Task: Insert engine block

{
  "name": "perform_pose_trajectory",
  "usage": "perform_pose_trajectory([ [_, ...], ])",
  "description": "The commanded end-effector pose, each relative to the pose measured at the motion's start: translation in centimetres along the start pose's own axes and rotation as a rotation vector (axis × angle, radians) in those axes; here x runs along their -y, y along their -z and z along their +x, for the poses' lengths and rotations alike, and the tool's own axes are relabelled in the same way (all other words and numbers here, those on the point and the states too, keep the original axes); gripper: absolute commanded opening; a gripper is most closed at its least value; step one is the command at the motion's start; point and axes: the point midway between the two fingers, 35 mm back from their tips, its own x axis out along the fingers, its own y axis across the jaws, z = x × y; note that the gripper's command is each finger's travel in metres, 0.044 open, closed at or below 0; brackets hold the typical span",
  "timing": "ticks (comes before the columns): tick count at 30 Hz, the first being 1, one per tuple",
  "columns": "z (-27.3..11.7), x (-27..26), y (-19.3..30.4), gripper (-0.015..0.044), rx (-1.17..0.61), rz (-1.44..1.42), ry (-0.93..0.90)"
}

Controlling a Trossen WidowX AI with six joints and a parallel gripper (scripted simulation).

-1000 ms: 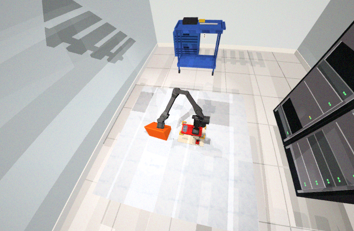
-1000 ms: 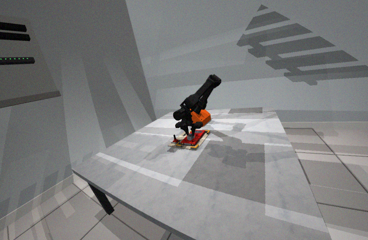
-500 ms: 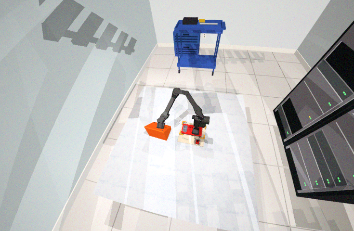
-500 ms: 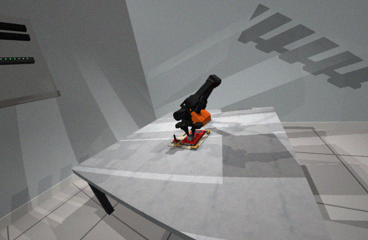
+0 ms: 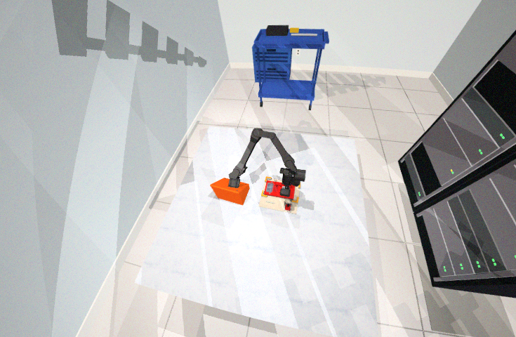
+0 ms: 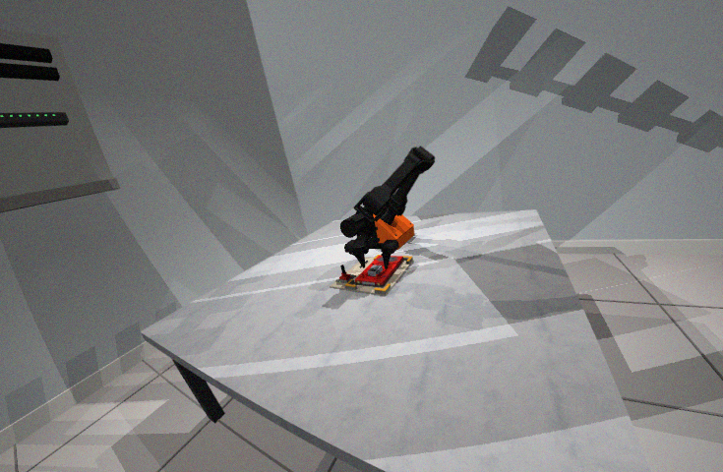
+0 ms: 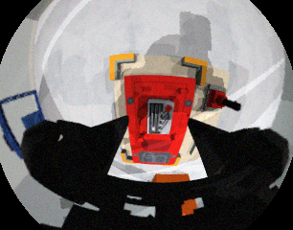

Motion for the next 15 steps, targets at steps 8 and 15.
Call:
perform_pose_trajectory([
  [8,-1.0,0.1,0.0,0.0440,-0.001,0.003,0.000],
  [15,-1.3,0.1,0.0,0.0387,-0.001,0.004,-0.001],
])
